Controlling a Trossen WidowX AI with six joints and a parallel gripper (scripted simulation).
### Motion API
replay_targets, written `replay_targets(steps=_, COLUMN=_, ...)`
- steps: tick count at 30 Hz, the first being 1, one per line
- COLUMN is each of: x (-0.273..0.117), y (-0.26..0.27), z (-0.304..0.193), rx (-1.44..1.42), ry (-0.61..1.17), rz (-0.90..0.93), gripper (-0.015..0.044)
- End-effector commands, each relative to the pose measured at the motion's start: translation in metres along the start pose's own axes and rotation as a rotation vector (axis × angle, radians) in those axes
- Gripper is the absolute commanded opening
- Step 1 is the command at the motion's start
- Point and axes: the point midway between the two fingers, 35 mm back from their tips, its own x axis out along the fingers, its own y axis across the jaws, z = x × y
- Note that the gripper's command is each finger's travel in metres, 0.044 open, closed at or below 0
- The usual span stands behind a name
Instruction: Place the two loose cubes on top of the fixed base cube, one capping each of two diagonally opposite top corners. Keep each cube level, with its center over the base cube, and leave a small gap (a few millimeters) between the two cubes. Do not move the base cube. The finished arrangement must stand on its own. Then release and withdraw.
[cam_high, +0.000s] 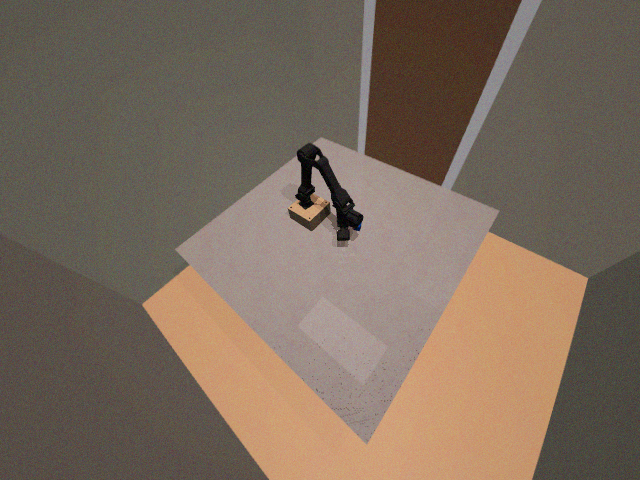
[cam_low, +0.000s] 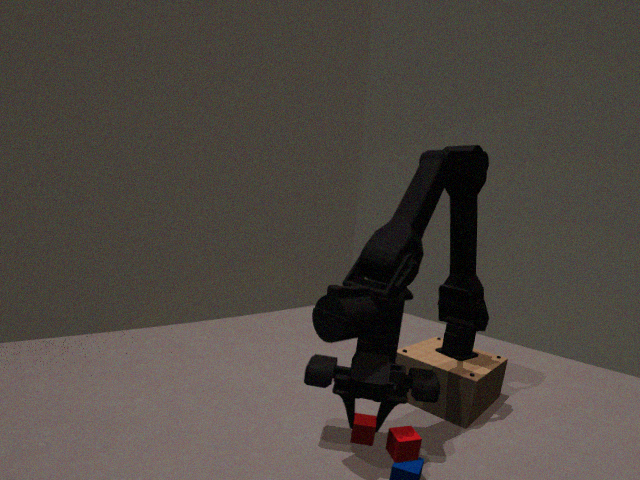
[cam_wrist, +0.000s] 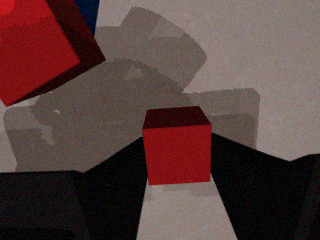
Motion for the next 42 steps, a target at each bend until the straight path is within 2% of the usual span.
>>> replay_targets(steps=1, x=-0.007, y=-0.001, z=0.003, rx=0.004, ry=-0.01, rz=-0.003, gripper=0.0105)
replay_targets(steps=42, x=-0.061, y=-0.002, z=0.002, rx=-0.005, ry=0.018, rz=0.01, gripper=0.0105)
